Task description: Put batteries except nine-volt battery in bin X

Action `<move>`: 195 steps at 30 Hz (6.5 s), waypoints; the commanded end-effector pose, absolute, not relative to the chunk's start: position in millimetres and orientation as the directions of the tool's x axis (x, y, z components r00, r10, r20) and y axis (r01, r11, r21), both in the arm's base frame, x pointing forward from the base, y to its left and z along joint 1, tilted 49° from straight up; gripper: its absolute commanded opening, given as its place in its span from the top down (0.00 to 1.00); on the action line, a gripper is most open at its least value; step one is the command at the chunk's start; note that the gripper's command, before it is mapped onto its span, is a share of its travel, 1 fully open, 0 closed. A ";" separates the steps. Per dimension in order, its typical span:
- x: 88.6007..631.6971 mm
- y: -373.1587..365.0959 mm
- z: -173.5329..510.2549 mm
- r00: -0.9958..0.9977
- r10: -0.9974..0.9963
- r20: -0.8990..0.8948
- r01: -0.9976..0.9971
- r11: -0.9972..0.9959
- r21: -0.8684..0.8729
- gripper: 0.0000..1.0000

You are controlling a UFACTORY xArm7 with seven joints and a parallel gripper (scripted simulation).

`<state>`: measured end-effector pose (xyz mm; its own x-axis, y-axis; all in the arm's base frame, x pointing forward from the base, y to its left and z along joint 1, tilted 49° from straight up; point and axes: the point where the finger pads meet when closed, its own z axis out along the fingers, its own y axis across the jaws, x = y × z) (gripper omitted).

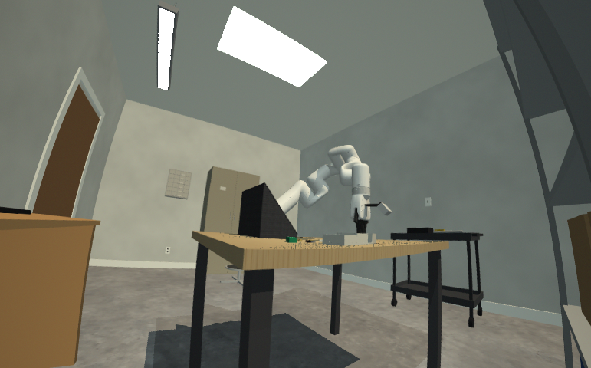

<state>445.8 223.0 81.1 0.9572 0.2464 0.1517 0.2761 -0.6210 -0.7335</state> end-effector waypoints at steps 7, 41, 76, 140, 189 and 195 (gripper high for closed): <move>448.4 212.4 89.8 0.958 0.243 0.154 0.276 -0.623 -0.732 0.93; 458.3 124.2 168.4 0.958 0.243 0.154 0.276 -0.623 -0.732 0.93; 402.4 117.7 125.9 0.986 -0.031 -0.165 -0.143 -0.666 -0.732 0.72; 363.1 156.8 61.3 0.852 -0.293 -0.435 -0.517 -0.601 -0.609 0.72; 359.1 191.2 30.5 0.852 -0.293 -0.435 -0.518 -0.601 -0.609 1.00; 359.1 191.2 30.5 0.852 -0.293 -0.435 -0.518 -0.601 -0.609 1.00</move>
